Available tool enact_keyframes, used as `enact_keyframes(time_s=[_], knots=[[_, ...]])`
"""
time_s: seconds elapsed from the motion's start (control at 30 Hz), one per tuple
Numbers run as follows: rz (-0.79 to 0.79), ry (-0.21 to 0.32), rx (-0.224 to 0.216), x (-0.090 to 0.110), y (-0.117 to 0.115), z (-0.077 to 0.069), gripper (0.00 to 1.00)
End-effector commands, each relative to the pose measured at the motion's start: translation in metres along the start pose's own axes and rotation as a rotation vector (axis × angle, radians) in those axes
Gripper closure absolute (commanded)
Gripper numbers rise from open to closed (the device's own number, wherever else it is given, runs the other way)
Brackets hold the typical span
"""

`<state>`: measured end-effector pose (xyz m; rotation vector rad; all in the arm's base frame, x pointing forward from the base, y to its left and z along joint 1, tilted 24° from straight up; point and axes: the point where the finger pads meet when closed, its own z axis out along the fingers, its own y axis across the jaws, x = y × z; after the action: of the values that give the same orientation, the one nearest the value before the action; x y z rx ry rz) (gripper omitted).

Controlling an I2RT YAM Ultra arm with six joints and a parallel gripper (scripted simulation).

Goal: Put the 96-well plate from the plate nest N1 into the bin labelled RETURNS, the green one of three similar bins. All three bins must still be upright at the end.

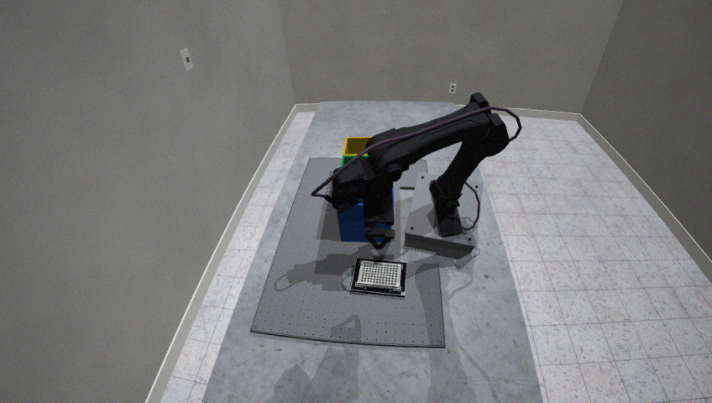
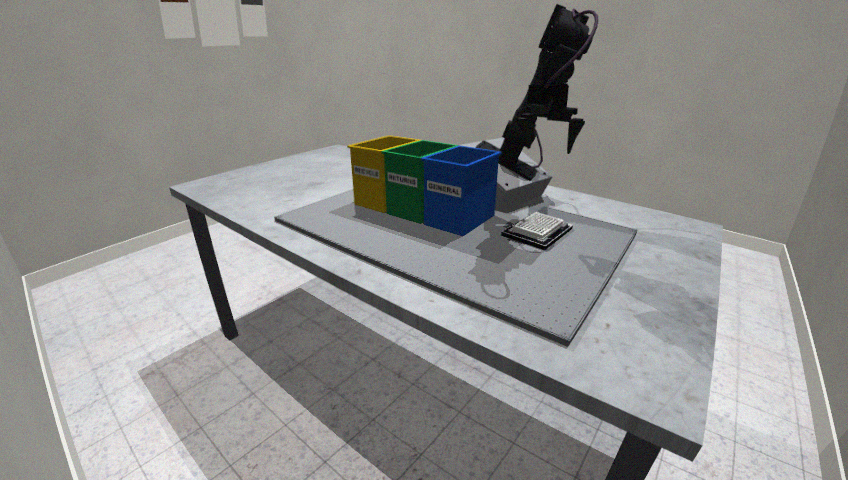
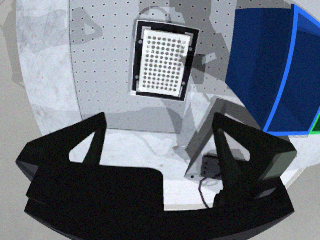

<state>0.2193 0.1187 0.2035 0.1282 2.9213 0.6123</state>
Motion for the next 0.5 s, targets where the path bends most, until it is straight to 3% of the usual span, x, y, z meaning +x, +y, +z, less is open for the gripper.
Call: enact_keyframes(time_s=[0.0,0.47], knots=[[0.148,0.012,0.032,-0.0007,-0.0035,-0.0134,0.00],[0.138,-0.008,0.021,0.0012,-0.0013,-0.0187,0.00]])
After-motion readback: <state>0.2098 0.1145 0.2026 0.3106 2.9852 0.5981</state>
